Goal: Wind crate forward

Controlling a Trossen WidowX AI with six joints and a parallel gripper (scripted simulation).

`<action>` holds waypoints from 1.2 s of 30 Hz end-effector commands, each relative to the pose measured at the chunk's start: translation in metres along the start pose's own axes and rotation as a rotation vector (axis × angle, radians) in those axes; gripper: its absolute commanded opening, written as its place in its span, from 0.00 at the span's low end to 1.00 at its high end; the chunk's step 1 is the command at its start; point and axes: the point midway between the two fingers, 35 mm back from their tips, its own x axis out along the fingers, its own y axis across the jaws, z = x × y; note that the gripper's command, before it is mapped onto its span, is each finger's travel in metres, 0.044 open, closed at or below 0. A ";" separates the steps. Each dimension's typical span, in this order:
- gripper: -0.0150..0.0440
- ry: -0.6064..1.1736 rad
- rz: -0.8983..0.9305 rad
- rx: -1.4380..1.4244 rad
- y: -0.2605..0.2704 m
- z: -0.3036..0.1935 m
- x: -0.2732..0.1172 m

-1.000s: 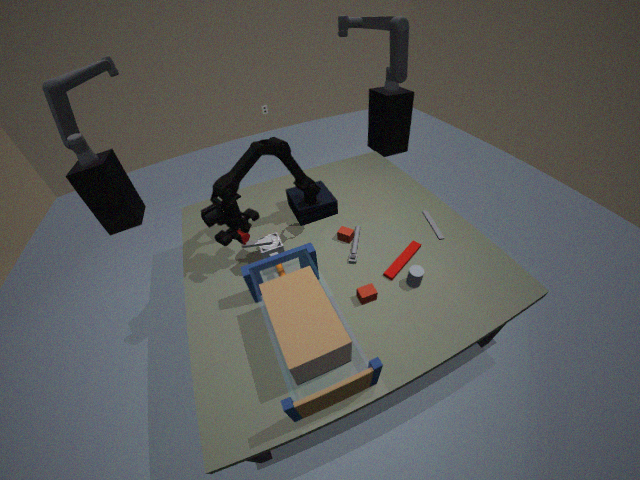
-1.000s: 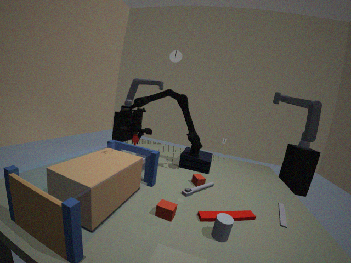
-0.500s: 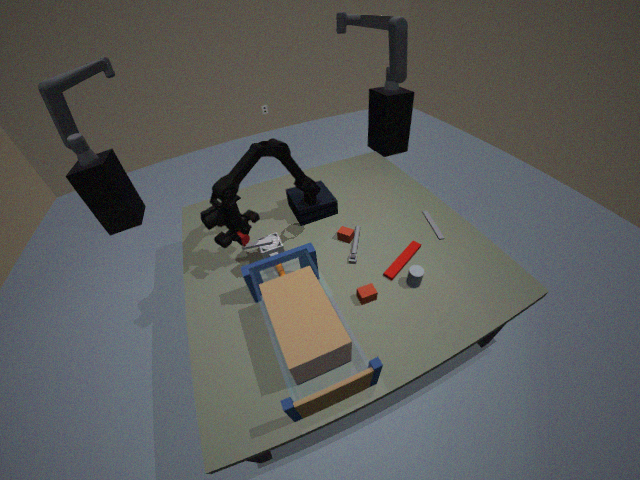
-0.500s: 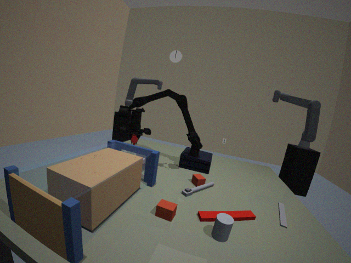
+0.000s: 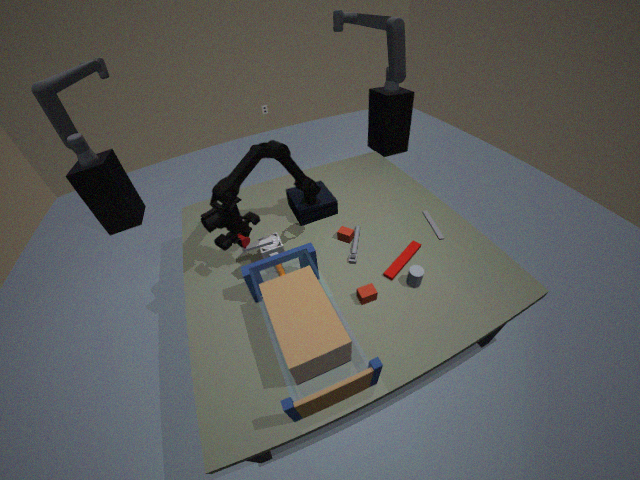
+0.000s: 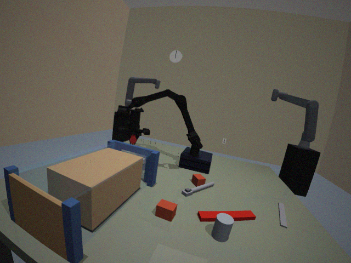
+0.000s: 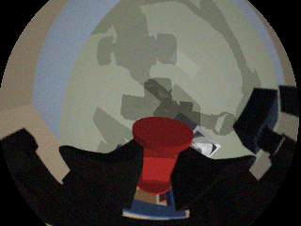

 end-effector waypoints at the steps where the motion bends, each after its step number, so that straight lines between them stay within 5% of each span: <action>1: 0.25 0.032 0.025 -0.033 0.010 -0.026 -0.002; 36: 0.25 0.036 0.026 -0.033 0.015 -0.063 -0.003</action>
